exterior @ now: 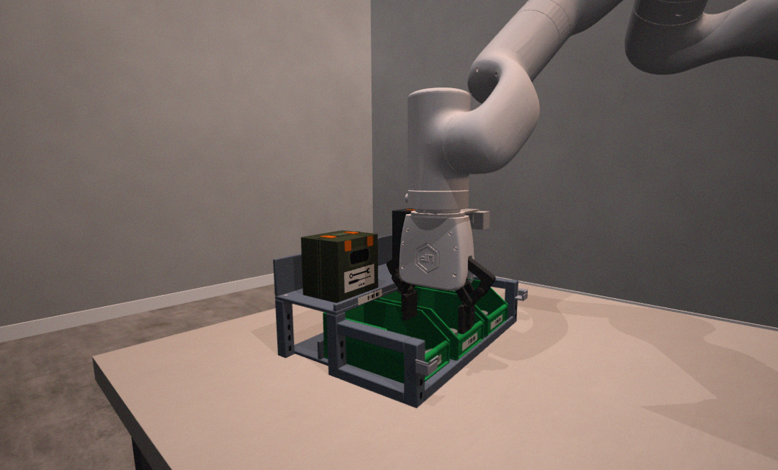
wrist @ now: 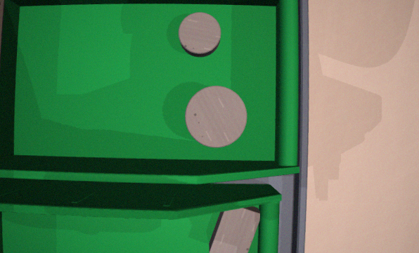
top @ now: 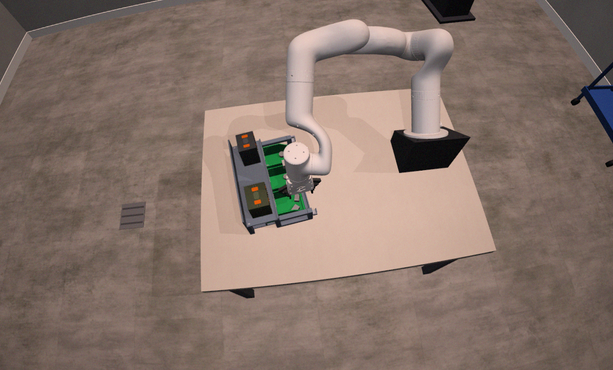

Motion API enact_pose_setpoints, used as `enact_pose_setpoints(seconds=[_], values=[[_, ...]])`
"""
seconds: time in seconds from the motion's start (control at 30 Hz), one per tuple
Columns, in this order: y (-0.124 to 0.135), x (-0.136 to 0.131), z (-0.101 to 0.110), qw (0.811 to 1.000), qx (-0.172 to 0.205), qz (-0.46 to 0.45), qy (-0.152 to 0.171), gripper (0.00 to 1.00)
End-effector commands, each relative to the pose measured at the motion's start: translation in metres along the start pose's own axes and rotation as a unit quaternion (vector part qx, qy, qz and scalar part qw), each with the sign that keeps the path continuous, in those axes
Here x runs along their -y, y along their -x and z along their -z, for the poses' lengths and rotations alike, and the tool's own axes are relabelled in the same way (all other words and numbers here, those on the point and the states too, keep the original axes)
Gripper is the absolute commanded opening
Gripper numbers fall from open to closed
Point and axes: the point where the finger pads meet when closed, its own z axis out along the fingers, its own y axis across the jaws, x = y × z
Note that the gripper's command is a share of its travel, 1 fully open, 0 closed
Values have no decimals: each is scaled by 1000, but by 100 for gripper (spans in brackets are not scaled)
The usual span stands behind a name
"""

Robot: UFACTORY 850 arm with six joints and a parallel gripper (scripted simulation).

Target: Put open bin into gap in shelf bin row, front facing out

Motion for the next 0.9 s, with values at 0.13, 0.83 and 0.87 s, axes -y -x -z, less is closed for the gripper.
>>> enact_pose_setpoints(seconds=[0.13, 0.83, 0.87], values=[[0, 1, 56, 1000, 0, 0, -1, 100], [0, 1, 69, 1000, 0, 0, -1, 100], [0, 1, 69, 1000, 0, 0, -1, 100]])
